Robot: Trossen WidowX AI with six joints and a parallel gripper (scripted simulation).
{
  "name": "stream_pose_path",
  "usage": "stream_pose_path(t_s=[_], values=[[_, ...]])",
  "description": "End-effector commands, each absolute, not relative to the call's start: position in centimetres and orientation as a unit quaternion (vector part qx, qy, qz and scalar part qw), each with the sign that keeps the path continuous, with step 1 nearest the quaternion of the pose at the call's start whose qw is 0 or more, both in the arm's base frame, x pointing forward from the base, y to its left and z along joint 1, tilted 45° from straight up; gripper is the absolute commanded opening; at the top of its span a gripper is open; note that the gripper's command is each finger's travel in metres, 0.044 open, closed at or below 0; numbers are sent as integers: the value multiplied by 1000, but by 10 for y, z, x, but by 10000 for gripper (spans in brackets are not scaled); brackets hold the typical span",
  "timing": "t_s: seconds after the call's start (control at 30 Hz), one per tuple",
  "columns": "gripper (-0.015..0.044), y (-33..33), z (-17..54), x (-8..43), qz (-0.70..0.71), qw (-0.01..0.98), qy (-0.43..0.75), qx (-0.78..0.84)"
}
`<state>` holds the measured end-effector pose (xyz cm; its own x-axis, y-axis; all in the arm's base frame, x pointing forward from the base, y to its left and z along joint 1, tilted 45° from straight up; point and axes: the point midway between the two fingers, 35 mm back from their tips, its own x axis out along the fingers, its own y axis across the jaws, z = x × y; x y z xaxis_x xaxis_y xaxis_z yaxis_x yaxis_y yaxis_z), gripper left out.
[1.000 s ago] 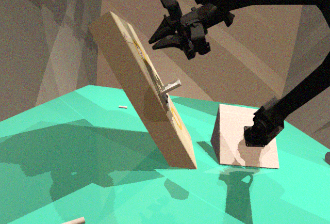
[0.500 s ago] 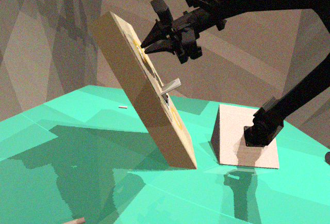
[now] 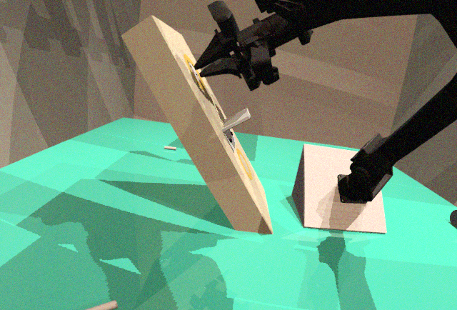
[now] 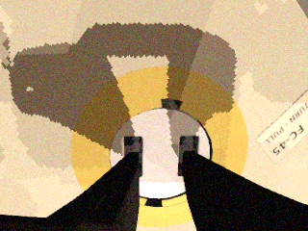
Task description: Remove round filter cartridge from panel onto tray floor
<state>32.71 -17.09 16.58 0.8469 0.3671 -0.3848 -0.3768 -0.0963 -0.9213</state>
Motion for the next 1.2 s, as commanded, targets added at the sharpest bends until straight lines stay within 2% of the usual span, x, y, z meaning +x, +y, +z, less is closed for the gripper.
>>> stream_pose_path(t_s=[0.0,1.17], values=[[91,-171,164,327,277,674,6,-685],[91,-171,165,331,277,674,6,-685]])
